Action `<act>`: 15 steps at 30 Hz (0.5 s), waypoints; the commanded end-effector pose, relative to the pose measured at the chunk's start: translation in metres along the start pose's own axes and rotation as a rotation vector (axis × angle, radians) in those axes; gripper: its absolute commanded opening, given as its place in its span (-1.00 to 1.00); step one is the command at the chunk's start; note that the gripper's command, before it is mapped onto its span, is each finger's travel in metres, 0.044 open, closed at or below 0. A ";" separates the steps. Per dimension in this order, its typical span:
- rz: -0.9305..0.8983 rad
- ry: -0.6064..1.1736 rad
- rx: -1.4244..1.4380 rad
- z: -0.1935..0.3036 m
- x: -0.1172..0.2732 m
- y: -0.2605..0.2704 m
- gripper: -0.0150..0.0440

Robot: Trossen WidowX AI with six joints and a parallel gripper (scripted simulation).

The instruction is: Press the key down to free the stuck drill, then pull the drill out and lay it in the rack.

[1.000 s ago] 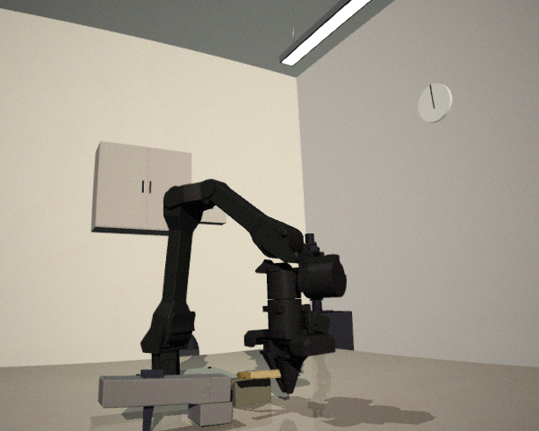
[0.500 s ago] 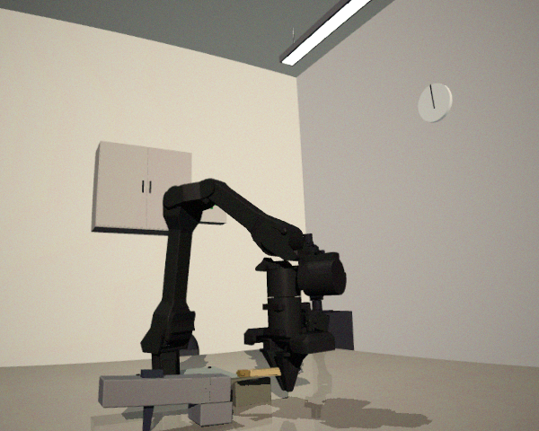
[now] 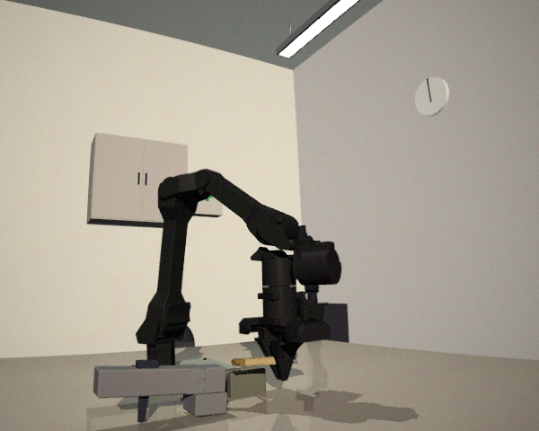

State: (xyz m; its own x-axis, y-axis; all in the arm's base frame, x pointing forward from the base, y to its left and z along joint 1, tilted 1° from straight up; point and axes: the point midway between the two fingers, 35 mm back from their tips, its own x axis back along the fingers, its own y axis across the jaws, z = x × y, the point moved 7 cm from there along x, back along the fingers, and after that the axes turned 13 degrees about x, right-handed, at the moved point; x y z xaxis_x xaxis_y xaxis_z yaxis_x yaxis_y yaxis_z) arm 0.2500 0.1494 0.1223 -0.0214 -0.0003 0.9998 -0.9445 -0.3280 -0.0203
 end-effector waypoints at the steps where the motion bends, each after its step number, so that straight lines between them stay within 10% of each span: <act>1: 0.006 -0.002 -0.002 0.000 0.003 0.000 -0.49; 15: 0.006 -0.002 -0.002 0.000 0.006 0.000 -0.49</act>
State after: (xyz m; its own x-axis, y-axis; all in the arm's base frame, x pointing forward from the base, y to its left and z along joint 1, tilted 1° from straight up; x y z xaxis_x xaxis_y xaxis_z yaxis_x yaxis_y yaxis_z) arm 0.2500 0.1494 0.1255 -0.0214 -0.0003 0.9998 -0.9445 -0.3278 -0.0203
